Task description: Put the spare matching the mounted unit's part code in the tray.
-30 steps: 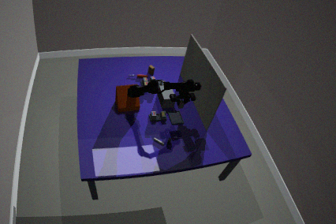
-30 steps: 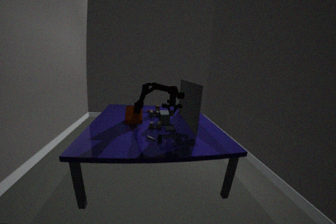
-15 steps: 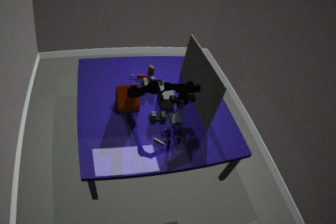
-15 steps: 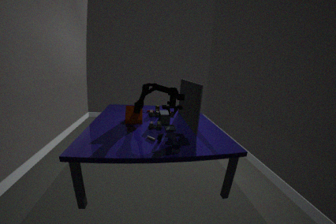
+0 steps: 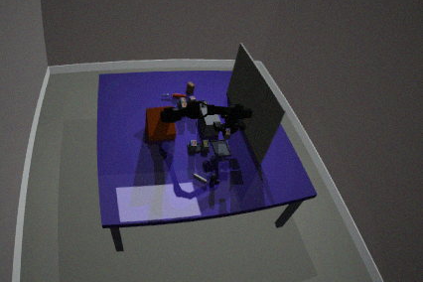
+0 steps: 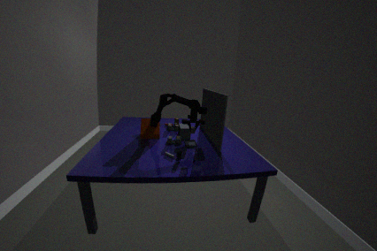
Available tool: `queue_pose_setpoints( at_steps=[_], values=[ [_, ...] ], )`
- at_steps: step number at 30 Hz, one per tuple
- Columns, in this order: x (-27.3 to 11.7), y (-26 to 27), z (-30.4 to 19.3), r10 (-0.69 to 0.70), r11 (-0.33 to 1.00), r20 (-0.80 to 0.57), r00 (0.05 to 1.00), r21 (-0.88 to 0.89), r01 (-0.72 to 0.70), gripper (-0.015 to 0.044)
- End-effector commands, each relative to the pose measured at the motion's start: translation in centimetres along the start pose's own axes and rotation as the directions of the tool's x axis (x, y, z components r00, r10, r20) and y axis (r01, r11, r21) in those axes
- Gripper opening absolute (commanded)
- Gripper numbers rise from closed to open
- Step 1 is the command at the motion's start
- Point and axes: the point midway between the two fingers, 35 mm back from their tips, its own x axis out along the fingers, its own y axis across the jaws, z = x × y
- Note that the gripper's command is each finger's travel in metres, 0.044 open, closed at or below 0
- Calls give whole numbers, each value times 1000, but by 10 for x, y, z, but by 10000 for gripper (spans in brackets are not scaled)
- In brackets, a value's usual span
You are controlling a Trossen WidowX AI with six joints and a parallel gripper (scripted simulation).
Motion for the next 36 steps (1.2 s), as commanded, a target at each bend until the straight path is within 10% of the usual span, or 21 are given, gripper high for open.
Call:
queue_pose_setpoints(
  at_steps=[1,36],
  values=[
    [4,0,2,0,1000,6,1000,-8,0,0],
    [36,0,2,-1,1000,4,1000,-8,1,0]
  ],
)
